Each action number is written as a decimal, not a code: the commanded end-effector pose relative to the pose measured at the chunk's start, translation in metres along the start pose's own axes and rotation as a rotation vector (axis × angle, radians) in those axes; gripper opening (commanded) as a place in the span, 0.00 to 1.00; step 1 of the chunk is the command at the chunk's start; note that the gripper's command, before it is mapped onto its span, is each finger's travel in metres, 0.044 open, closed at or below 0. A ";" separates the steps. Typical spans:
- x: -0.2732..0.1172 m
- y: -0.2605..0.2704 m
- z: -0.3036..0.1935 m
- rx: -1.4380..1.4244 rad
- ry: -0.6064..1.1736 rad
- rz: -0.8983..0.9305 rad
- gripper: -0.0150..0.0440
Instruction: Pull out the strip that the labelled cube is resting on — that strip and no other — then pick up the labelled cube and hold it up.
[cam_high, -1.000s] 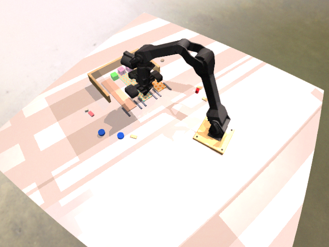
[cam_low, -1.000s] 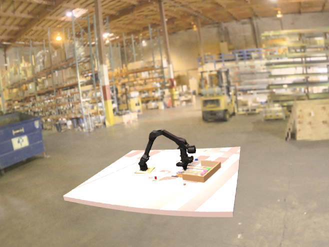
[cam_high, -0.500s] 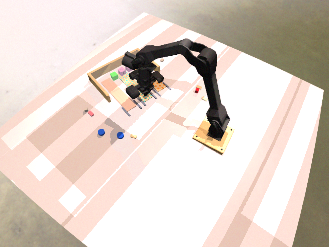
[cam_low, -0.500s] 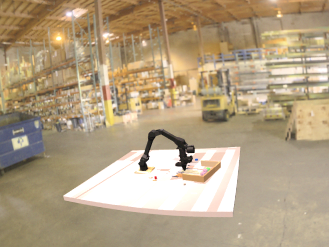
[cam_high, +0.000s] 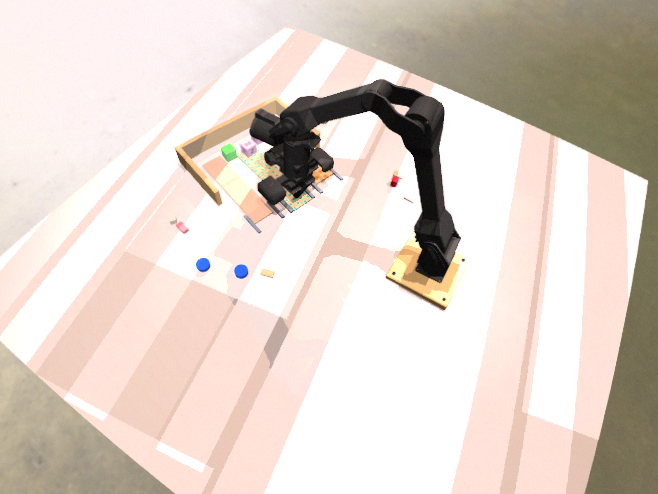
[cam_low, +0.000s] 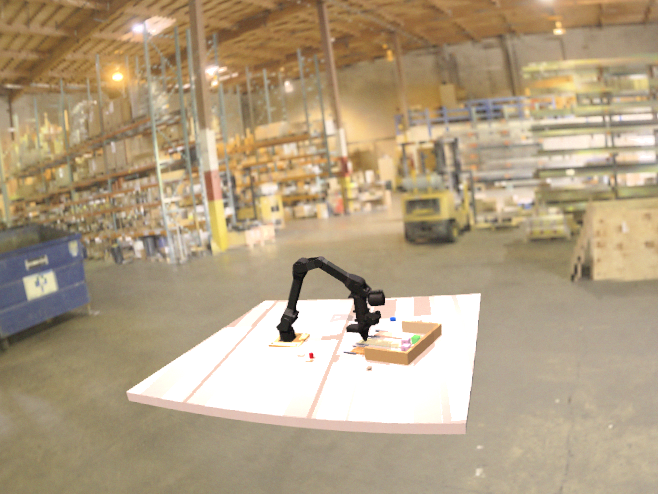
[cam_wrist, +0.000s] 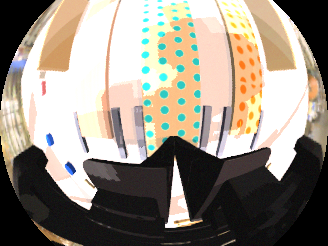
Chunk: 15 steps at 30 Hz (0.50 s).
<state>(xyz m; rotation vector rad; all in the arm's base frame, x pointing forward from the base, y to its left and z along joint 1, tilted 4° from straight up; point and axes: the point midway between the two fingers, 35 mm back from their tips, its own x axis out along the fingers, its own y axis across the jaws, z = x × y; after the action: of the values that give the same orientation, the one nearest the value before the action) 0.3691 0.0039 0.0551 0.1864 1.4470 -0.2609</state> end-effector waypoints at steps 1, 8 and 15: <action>0.004 0.000 -0.012 0.002 0.021 -0.002 0.25; 0.005 0.000 -0.023 0.002 0.022 -0.002 0.25; 0.005 0.001 -0.034 0.002 0.023 -0.002 0.25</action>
<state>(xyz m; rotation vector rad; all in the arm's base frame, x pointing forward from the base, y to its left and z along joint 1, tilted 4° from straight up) 0.3479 0.0110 0.0523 0.1889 1.4459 -0.2594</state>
